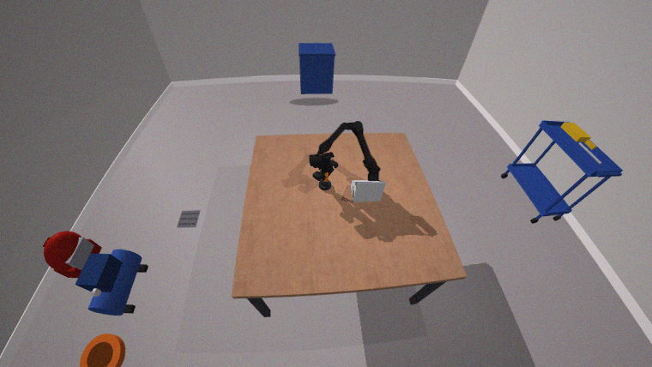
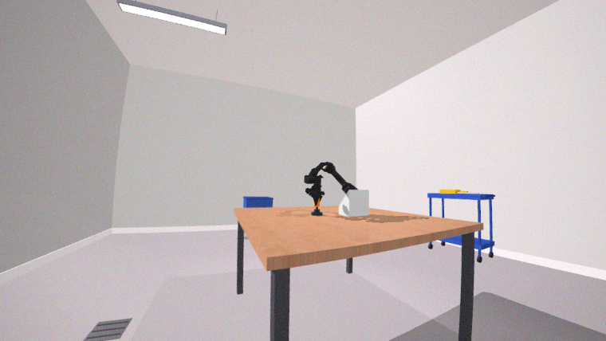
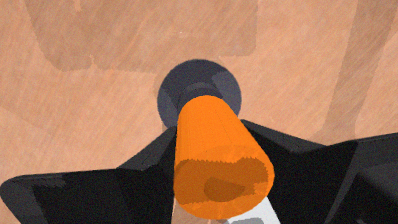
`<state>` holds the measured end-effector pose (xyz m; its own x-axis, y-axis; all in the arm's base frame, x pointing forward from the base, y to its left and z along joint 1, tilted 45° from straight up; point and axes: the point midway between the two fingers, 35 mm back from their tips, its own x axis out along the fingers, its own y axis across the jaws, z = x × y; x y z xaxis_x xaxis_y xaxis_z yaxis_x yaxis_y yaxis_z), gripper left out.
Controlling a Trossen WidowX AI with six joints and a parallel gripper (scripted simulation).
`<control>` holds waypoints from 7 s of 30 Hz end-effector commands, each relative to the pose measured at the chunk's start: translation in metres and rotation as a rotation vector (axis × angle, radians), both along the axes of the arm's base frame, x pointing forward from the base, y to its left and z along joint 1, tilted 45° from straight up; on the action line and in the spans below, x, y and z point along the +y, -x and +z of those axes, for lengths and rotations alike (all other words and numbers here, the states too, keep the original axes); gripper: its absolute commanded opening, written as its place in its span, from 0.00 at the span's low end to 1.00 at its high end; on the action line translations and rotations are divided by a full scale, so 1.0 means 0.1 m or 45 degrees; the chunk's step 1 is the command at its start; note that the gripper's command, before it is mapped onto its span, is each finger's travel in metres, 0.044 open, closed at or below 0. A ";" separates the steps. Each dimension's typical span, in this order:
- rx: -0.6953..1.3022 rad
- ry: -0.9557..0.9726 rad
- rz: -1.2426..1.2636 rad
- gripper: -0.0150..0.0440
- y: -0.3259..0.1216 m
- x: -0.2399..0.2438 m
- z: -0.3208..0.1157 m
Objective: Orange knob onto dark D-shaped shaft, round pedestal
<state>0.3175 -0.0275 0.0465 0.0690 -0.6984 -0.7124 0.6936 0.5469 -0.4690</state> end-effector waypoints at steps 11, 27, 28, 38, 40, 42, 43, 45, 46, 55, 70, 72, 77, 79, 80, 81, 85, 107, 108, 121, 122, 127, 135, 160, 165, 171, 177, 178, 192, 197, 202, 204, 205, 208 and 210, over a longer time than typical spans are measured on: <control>-0.040 -0.005 -0.037 0.25 0.01 -0.02 -0.03; -0.089 -0.010 -0.087 0.25 -0.01 0.01 0.02; -0.118 -0.013 -0.116 0.25 -0.01 0.01 0.02; -0.226 -0.023 -0.227 0.25 -0.01 -0.01 -0.01; -0.226 -0.023 -0.227 0.25 -0.01 -0.01 -0.02; -0.226 -0.023 -0.227 0.25 0.00 -0.01 -0.02; -0.226 -0.023 -0.227 0.25 0.01 -0.01 -0.02; -0.226 -0.023 -0.227 0.25 0.01 -0.01 -0.01; -0.226 -0.023 -0.227 0.25 0.01 -0.01 -0.01; -0.226 -0.023 -0.227 0.25 0.00 0.00 0.01; -0.226 -0.023 -0.227 0.25 0.01 -0.01 -0.03; -0.226 -0.023 -0.227 0.25 0.01 -0.01 -0.03; -0.226 -0.023 -0.227 0.25 0.02 -0.02 -0.03; -0.226 -0.023 -0.227 0.25 0.02 -0.01 -0.03; -0.226 -0.023 -0.227 0.25 0.03 0.00 -0.01; -0.226 -0.023 -0.227 0.25 0.03 0.00 -0.01; -0.235 -0.024 -0.236 0.25 0.03 0.01 0.01; -0.412 -0.042 -0.417 0.25 -0.01 0.01 -0.01; -0.412 -0.042 -0.417 0.25 0.00 0.01 -0.01; -0.412 -0.042 -0.417 0.25 0.01 0.00 0.00; -0.412 -0.042 -0.417 0.25 0.01 0.00 0.00; -0.412 -0.042 -0.417 0.25 0.00 -0.01 -0.01; -0.412 -0.042 -0.417 0.25 0.01 -0.01 -0.04; -0.377 -0.038 -0.381 0.25 0.01 -0.02 -0.04; -0.377 -0.038 -0.381 0.25 0.01 -0.02 -0.04; -0.377 -0.038 -0.381 0.25 0.01 -0.02 -0.04; -0.377 -0.038 -0.381 0.25 0.01 -0.02 -0.04; -0.385 -0.039 -0.389 0.25 0.01 -0.01 -0.04; -0.459 -0.047 -0.465 0.25 -0.01 0.00 0.01; -0.459 -0.047 -0.465 0.25 -0.01 -0.01 -0.02; -0.459 -0.047 -0.465 0.25 -0.01 -0.01 -0.03; -0.459 -0.047 -0.465 0.25 0.00 -0.01 -0.03; -0.459 -0.047 -0.465 0.25 0.00 -0.02 -0.04; -0.459 -0.047 -0.465 0.25 0.01 -0.02 -0.04; -0.459 -0.047 -0.465 0.25 0.01 -0.02 -0.04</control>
<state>0.3172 -0.0294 0.0431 0.0700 -0.6986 -0.7121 0.9564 0.2499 -0.1512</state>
